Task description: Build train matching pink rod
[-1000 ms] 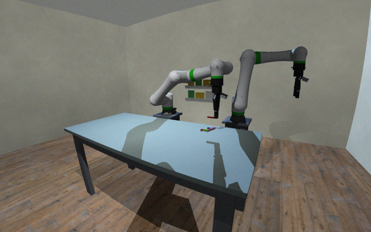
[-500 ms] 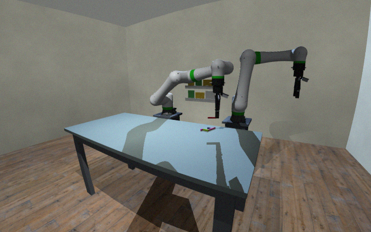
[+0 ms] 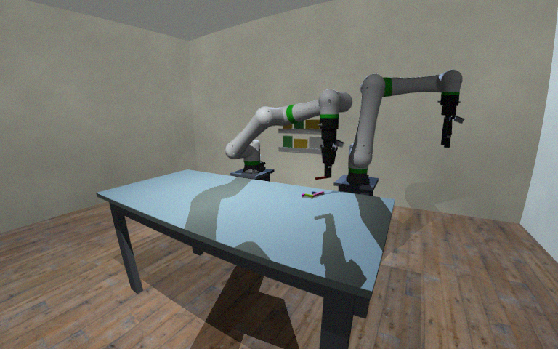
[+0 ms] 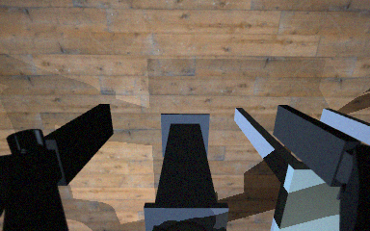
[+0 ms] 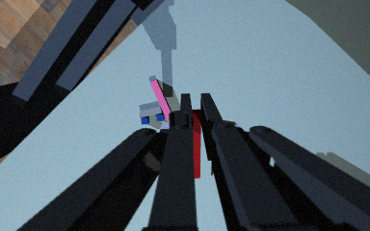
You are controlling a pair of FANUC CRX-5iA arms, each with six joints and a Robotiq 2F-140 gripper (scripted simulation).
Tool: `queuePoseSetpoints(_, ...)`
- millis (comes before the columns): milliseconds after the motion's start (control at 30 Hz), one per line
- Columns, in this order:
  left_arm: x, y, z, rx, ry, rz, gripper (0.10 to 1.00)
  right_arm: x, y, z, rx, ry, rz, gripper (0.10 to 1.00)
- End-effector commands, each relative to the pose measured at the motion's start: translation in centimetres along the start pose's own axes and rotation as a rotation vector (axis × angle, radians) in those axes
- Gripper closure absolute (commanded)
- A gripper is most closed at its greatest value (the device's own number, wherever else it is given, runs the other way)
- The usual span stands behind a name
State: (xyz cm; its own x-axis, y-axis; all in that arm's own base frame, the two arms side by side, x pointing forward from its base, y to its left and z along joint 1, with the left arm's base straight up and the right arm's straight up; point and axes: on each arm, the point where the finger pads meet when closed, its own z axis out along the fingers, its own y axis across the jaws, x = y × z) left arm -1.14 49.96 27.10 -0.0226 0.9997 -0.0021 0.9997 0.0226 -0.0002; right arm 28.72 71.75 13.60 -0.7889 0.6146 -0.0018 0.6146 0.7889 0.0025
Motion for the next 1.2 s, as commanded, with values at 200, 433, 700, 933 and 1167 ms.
queuePoseSetpoints(200,0.0,0.0,-0.1,0.000,0.002,0.000,0.098,0.7,-0.1,-0.2,0.000,0.002,-0.338,0.974)
queuePoseSetpoints(433,0.0,0.0,-0.1,0.000,0.002,0.000,0.098,1.1,-0.1,-0.2,0.000,0.002,-0.536,0.974)
queuePoseSetpoints(700,0.0,0.0,-0.1,0.000,0.002,0.000,0.098,1.3,-0.2,-0.2,0.000,0.002,-0.658,0.974)
queuePoseSetpoints(933,0.0,0.0,-0.1,0.000,0.002,0.000,0.098,1.3,-0.2,-0.2,0.000,0.002,-0.668,0.974)
queuePoseSetpoints(1167,0.0,0.0,-0.1,0.000,0.002,0.000,0.098,1.3,-0.2,-0.2,0.000,0.002,-0.668,0.974)
